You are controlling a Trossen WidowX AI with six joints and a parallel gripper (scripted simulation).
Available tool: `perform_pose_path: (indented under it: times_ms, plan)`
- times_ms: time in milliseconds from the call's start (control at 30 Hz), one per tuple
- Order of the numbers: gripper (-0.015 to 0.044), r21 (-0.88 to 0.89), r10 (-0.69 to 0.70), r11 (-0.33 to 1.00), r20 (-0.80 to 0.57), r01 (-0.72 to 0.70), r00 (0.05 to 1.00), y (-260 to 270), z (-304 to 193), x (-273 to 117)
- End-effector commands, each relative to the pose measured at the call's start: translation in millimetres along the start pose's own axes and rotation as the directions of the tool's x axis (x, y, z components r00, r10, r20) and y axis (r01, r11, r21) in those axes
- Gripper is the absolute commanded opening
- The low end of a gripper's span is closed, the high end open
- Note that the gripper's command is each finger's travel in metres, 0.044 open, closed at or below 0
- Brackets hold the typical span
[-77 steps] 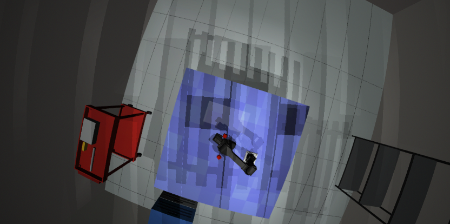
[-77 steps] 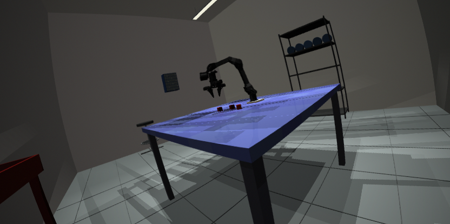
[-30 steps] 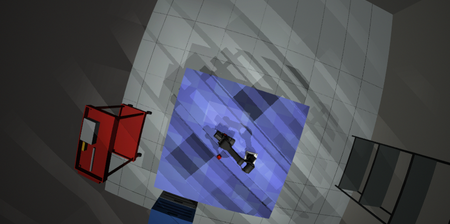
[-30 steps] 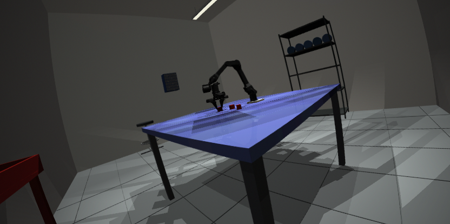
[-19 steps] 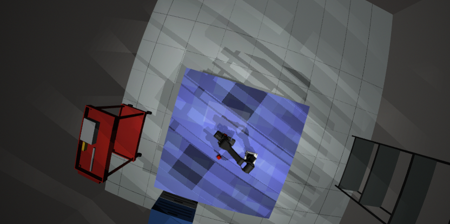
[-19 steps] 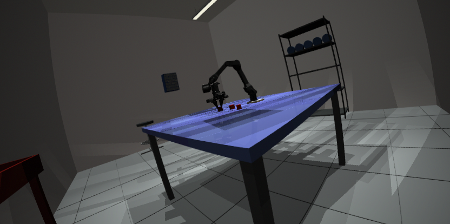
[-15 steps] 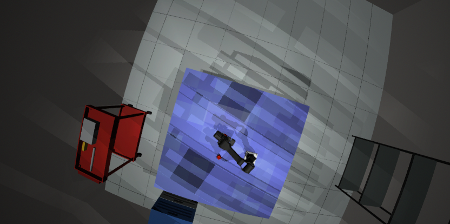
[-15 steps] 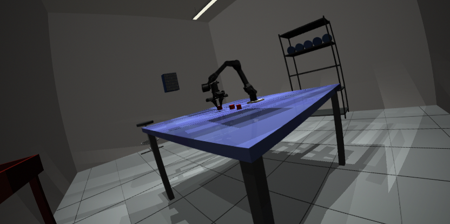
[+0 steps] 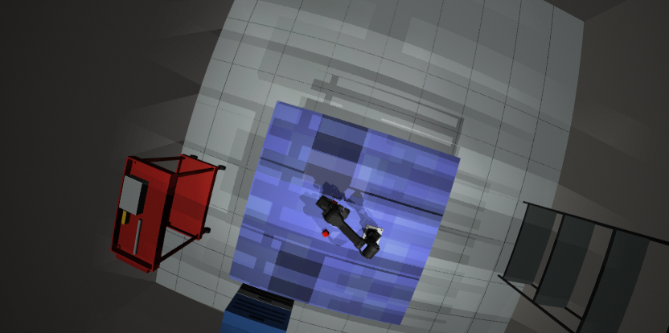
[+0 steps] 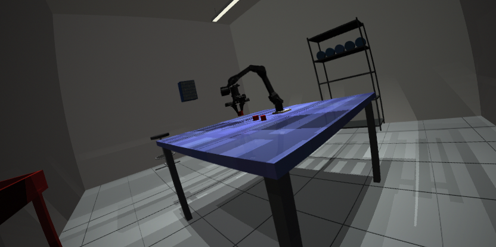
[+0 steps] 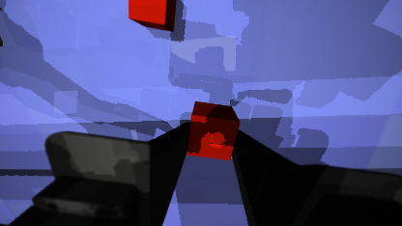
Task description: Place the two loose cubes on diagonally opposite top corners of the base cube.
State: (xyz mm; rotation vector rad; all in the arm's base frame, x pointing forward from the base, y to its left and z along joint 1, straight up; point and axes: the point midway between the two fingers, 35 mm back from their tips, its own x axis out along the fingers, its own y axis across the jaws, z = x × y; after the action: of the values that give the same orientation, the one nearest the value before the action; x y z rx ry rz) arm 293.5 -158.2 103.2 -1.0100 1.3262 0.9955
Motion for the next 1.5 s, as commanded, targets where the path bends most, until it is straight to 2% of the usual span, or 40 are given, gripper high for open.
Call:
perform_pose_path:
  times_ms: [0,300,600,1467]
  plan:
    - [0.0105,0.005,-0.022,1.000,-0.002,0.022,1.000,-0.5,0.3,-22.3]
    - [0.0105,0.005,-0.022,1.000,-0.002,0.022,1.000,3.9,1.2,-50.4]
    - [0.0105,0.016,-0.022,1.000,-0.002,0.022,1.000,4.2,3.5,-52.1]
    - [0.0105,0.438,-0.022,0.899,0.006,0.017,1.000,11.0,85.8,-36.7]
